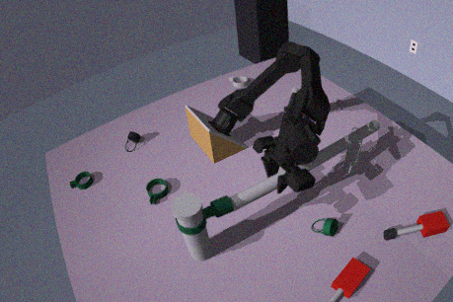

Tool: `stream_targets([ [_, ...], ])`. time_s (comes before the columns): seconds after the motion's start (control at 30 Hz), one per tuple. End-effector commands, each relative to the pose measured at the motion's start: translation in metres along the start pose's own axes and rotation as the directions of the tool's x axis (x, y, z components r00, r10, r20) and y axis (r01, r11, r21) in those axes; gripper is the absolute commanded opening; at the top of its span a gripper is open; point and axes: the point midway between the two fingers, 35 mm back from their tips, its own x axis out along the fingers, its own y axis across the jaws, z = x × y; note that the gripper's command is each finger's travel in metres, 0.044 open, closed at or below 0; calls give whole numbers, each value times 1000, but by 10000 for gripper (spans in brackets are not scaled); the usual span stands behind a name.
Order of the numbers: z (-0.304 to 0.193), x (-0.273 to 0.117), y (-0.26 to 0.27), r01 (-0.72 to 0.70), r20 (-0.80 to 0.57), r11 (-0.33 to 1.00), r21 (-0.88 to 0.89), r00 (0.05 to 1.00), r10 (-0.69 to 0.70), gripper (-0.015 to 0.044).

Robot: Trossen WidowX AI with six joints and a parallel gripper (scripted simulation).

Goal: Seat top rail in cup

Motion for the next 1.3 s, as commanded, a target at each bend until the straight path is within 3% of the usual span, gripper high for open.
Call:
stream_targets([
  [0.0,-4,-3,1,1,-11,1000,3,1000,-1,0],
  [1.27,-9,-4,1,1,-14,1000,4,1000,-1,0],
])
